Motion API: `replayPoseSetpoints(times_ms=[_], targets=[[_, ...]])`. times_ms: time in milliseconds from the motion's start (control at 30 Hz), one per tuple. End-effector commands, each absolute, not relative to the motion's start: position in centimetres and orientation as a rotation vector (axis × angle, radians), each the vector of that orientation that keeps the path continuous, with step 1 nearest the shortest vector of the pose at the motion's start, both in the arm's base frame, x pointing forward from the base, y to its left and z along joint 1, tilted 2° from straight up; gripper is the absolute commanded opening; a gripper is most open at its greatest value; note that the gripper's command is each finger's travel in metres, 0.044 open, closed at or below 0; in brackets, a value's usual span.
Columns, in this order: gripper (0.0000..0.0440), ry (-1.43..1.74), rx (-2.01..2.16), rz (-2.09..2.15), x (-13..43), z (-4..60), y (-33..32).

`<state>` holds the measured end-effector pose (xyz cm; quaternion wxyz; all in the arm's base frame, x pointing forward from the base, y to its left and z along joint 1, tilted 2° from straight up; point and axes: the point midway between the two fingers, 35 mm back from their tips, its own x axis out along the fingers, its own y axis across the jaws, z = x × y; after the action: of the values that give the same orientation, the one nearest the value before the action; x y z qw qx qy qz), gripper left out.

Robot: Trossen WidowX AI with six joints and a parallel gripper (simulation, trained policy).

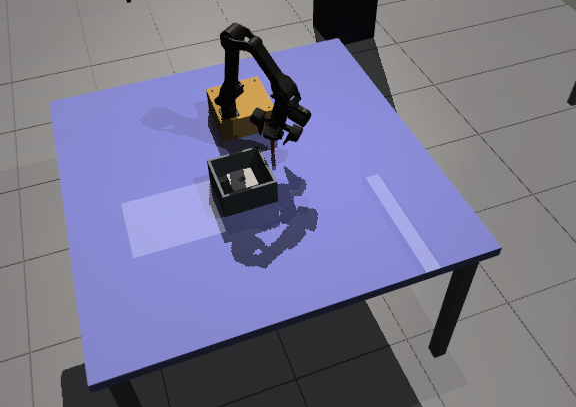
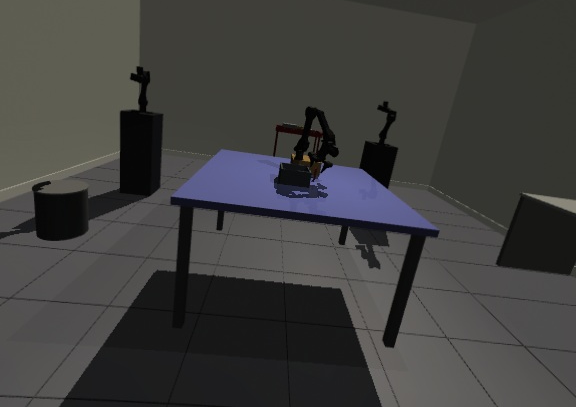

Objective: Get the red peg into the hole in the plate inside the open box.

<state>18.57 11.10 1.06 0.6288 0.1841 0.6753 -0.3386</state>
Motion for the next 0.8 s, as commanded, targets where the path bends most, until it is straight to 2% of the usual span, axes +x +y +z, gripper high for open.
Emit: replayPoseSetpoints(times_ms=[0,100,167,633,700,767], targets=[[0.044,1.539,0.417,-0.787,18.4,0.0,10.9],[0.0435,1.532,0.414,-0.784,18.5,-0.9,10.8],[0.041,1.531,0.411,-0.785,18.4,-1.4,10.7],[0.0049,1.568,0.362,-0.841,17.1,-4.5,9.8],[0.0008,1.579,0.348,-0.849,16.9,-4.5,9.7],[0.0,1.556,0.347,-0.842,17.5,-4.1,9.7]])
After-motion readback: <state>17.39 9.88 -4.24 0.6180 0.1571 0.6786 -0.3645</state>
